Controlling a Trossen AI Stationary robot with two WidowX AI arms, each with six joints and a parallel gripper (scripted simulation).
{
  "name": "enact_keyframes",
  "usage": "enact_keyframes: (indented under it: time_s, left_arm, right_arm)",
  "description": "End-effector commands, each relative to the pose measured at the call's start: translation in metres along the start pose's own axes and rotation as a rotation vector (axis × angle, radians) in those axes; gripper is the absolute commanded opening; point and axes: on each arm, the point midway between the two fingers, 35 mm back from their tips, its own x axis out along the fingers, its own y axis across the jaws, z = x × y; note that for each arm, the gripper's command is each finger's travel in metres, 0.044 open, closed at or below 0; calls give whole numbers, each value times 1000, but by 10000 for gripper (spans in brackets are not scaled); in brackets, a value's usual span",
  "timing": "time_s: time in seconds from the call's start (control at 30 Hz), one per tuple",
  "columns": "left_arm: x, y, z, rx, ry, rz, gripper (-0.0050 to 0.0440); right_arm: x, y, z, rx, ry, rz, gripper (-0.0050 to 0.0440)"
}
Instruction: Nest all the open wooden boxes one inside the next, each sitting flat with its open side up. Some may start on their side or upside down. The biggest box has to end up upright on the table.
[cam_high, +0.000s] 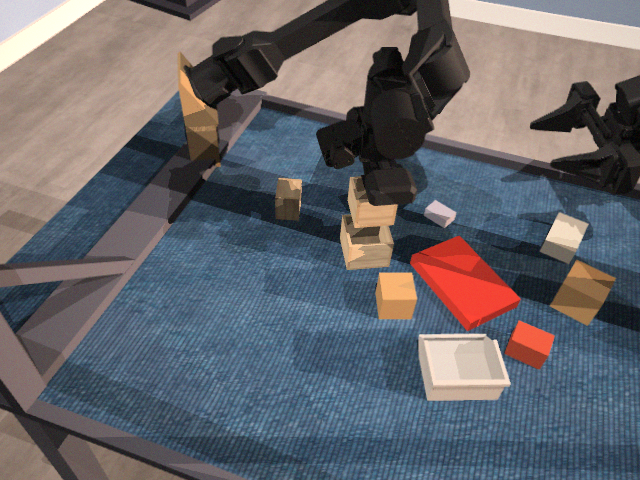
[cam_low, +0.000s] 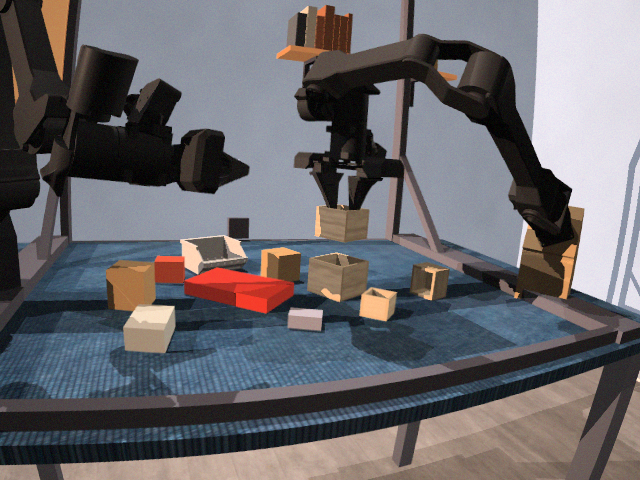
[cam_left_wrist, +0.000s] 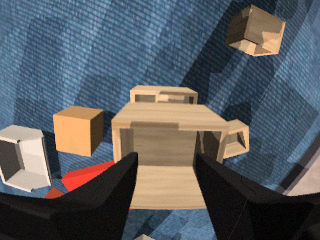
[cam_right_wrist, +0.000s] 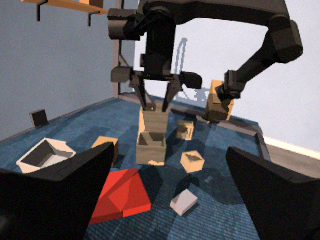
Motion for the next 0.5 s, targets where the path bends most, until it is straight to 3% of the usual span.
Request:
enact_keyframes:
  time_s: [0.0, 0.47]
  left_arm:
    - [0, -3, -3, 0, -4, 10, 265]
    - [14, -3, -3, -1, -4, 11, 265]
  right_arm:
    - [0, 0, 0, 4, 1, 1, 400]
    - [0, 0, 0, 4, 1, 1, 400]
